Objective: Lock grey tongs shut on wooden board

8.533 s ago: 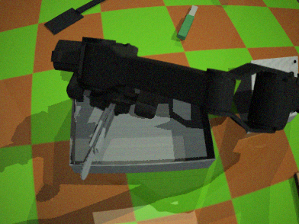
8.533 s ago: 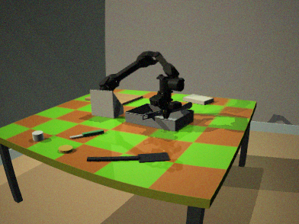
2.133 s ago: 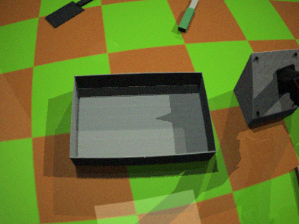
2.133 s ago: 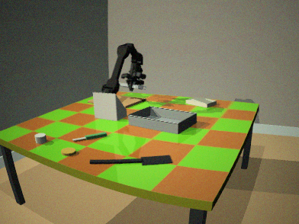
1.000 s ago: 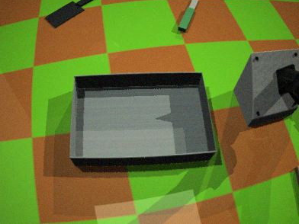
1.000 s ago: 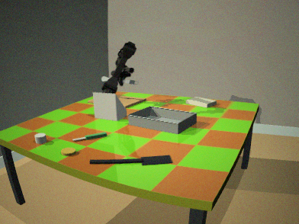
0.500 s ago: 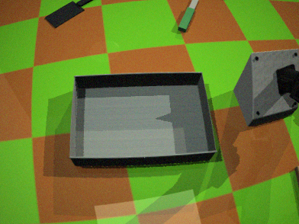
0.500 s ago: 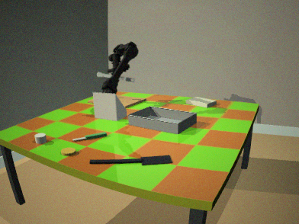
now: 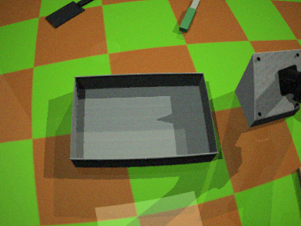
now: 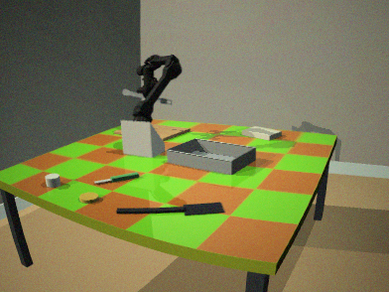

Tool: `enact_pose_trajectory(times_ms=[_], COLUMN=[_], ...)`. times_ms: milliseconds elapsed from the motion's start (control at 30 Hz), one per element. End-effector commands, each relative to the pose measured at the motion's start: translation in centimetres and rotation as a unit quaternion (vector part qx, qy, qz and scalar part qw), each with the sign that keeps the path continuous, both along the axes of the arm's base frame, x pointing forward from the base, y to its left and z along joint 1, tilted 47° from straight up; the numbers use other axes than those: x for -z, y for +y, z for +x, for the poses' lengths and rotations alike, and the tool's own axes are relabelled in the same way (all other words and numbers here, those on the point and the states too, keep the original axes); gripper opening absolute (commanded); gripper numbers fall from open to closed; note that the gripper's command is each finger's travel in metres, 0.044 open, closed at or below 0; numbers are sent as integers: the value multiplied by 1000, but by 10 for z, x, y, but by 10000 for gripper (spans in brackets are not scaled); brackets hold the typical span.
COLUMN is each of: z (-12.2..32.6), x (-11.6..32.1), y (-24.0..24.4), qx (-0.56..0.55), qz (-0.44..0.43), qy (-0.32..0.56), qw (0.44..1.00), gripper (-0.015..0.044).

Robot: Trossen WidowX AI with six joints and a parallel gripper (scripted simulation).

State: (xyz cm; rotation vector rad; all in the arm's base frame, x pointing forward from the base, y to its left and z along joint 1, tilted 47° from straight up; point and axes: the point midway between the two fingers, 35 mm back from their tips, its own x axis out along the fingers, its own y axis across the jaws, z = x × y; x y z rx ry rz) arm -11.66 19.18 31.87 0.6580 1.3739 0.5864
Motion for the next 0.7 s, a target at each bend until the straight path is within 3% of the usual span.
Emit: enact_pose_trajectory(times_ms=[0,667], z=[0,13], x=[0,35], y=[0,0], qx=[0,-58], qz=[0,-134], qy=[2,70], qw=[1000,987], gripper=[-150,-150])
